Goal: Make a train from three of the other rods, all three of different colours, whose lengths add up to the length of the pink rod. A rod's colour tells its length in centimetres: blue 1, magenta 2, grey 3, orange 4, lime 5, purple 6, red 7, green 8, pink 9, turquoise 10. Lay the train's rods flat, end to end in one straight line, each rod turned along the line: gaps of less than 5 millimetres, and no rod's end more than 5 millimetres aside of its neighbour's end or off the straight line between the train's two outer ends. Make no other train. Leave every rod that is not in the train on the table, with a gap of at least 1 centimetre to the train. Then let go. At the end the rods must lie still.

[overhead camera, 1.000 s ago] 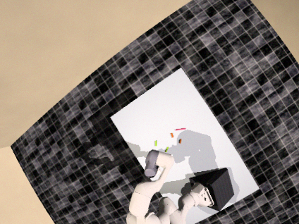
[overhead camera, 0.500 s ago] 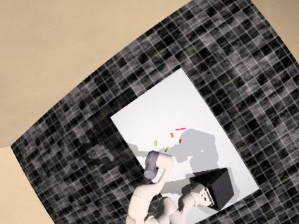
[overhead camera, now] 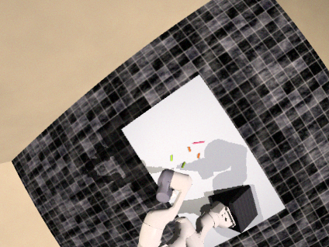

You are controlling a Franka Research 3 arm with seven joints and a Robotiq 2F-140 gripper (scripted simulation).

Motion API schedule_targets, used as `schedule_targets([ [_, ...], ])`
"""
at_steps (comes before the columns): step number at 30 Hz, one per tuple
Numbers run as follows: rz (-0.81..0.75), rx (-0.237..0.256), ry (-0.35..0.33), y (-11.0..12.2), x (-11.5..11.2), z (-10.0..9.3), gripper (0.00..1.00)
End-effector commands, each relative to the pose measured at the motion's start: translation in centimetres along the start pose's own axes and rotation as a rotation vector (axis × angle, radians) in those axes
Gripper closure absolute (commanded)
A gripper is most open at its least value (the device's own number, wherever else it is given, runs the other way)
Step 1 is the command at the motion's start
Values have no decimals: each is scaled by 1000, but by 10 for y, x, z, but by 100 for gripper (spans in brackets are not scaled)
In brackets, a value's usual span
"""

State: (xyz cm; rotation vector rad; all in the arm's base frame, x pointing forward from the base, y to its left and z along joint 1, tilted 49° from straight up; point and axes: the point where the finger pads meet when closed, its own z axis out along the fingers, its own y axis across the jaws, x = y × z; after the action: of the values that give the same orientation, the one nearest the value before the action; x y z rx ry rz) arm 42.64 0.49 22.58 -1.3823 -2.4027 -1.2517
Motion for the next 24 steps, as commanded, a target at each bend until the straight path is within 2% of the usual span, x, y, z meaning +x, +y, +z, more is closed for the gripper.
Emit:
schedule_targets([
  [1, 1, 4, 21, 0, 7, -8, 85],
  [3, 1, 4, 21, 0, 7, -8, 85],
  [4, 1, 4, 21, 0, 7, -8, 0],
  [24, -1, 5, 21, 0, 7, -8, 0],
])
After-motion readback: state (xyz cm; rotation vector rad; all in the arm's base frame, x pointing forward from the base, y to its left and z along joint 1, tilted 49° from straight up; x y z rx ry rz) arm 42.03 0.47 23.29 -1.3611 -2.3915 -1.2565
